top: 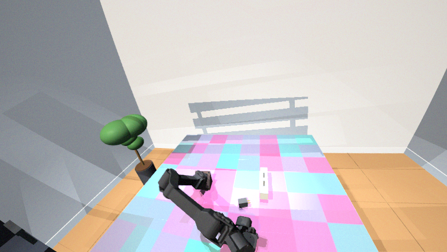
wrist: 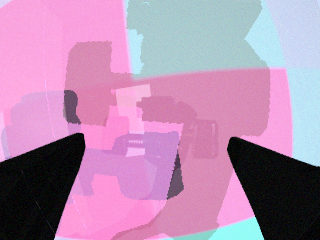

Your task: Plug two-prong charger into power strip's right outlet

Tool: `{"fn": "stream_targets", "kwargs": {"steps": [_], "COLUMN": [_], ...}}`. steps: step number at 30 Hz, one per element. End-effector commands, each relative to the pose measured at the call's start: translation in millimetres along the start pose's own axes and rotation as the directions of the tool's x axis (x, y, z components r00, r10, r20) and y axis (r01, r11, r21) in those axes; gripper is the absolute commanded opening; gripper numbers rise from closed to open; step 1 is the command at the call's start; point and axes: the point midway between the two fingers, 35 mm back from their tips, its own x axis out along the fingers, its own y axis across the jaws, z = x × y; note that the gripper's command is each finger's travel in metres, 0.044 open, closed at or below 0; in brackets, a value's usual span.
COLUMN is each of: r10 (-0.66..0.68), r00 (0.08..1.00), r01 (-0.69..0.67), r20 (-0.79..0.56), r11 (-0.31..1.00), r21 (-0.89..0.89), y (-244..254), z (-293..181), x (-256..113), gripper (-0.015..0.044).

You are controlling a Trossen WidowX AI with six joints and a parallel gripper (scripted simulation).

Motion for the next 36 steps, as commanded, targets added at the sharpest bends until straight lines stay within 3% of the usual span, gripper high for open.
{"fn": "stream_targets", "kwargs": {"steps": [1, 18, 36], "r10": [0.037, 0.118, 0.066], "r00": [0.998, 0.976, 0.944], "r01": [-0.038, -0.140, -0.159], "r20": [-0.042, -0.184, -0.323], "r11": [0.999, 0.984, 0.949], "r21": [-0.023, -0.113, -0.271], "y": [25.9, 111.1, 180.5], "z": [-1.5, -12.8, -37.8], "x": [3.8, 3.9, -9.4], "gripper": [0.0440, 0.0440, 0.0440]}}
